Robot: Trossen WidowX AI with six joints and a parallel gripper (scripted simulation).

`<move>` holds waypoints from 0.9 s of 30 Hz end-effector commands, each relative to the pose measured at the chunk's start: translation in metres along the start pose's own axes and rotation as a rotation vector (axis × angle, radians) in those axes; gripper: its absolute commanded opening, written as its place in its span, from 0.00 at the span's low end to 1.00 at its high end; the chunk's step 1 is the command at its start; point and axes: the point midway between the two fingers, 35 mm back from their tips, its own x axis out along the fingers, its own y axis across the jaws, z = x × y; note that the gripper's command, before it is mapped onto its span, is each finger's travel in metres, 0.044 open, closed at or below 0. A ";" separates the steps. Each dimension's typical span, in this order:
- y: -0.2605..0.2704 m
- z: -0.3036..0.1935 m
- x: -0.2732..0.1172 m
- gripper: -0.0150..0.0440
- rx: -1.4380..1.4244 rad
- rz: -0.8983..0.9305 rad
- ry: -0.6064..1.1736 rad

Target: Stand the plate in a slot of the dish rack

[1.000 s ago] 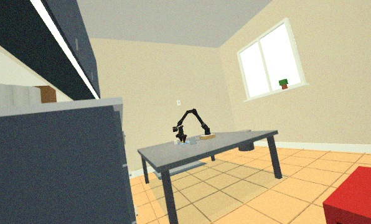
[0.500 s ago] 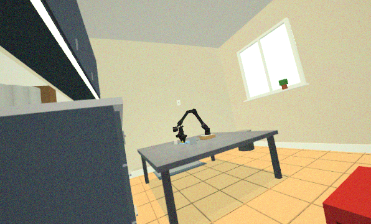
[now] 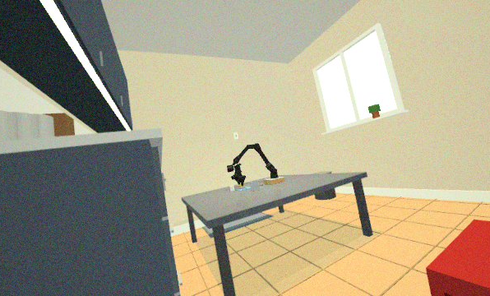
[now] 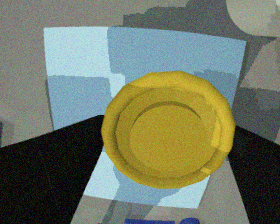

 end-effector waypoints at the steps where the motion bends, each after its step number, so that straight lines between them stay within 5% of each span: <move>1: -0.002 0.006 -0.023 0.25 0.005 -0.003 -0.016; 27: -0.004 0.009 -0.131 0.25 0.005 -0.003 -0.017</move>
